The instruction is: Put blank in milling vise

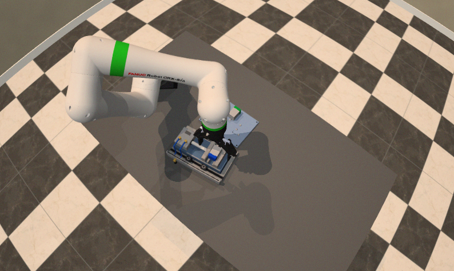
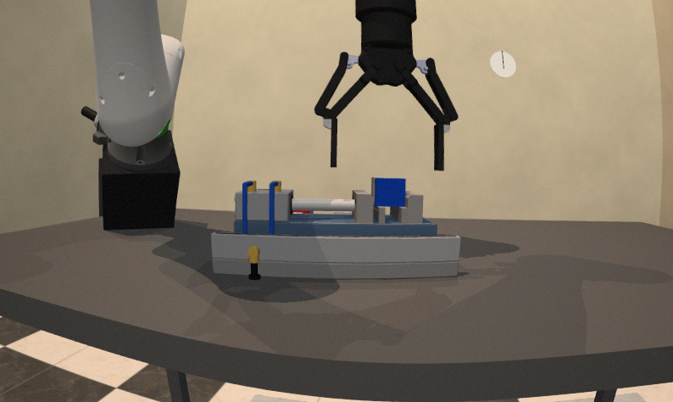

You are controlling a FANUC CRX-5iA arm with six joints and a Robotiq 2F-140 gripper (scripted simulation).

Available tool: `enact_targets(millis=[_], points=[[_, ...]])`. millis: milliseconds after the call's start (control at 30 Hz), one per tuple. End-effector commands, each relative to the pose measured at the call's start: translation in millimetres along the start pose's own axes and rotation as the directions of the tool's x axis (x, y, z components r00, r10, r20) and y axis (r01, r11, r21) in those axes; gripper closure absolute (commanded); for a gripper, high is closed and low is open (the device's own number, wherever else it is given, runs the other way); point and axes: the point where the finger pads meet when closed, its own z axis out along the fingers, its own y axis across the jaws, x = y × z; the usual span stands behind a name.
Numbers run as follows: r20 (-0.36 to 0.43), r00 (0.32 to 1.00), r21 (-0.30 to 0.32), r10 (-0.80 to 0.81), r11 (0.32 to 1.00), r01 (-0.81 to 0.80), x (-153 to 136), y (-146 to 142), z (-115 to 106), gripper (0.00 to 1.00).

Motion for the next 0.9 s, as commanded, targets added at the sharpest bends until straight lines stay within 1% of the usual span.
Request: enact_targets(millis=[0, 867], points=[[0.000, 1.000, 0.001, 0.000, 1.000, 0.000, 0.1, -0.6, -1.2, 0.00], [0.000, 1.000, 0.001, 0.000, 1.000, 0.000, 0.1, -0.6, -5.3, 0.00]])
